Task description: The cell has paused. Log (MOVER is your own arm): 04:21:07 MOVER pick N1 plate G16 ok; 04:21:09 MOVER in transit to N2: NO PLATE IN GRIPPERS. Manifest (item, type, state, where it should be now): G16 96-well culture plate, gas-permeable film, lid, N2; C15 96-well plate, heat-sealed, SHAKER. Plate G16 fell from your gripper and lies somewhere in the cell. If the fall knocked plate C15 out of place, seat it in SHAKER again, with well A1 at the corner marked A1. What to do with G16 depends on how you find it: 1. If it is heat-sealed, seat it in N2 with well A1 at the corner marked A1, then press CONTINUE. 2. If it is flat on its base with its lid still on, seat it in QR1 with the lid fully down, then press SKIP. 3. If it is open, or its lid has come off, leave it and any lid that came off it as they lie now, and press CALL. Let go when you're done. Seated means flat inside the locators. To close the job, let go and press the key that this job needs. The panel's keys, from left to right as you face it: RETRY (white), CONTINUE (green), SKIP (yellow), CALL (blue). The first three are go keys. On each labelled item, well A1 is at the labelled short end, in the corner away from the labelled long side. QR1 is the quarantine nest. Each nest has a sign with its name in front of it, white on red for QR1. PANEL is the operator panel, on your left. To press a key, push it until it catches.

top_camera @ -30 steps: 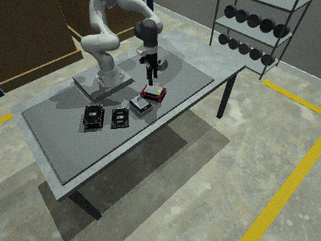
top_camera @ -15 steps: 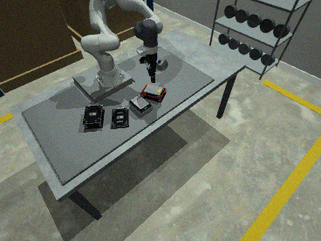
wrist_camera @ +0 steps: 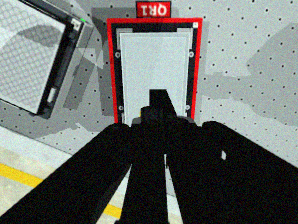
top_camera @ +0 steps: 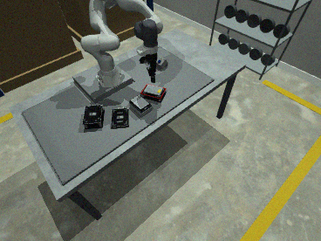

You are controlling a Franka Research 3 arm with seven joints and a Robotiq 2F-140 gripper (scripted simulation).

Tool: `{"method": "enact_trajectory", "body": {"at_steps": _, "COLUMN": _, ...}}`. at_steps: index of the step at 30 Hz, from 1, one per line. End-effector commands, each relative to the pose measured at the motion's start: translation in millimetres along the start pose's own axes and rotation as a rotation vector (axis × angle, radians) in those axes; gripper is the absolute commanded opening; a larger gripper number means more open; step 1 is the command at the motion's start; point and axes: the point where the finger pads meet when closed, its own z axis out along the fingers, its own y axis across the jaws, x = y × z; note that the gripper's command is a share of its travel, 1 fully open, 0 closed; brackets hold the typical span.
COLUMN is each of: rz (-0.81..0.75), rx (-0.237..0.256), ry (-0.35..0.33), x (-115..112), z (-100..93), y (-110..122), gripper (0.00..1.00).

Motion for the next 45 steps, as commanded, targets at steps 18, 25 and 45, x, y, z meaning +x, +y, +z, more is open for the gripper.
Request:
{"method": "enact_trajectory", "body": {"at_steps": 18, "rz": -0.067, "rx": -0.001, "ry": 0.0, "x": -0.4, "z": -1.8, "y": 6.6, "gripper": 0.1}}
{"method": "enact_trajectory", "body": {"at_steps": 25, "rz": -0.208, "rx": -0.003, "ry": -0.003, "x": -1.4, "z": -3.5, "y": 19.3, "gripper": 0.1}}
{"method": "enact_trajectory", "body": {"at_steps": 45, "rz": -0.908, "rx": -0.013, "ry": -0.013, "x": 1.7, "z": -10.8, "y": 89.6, "gripper": 0.1}}
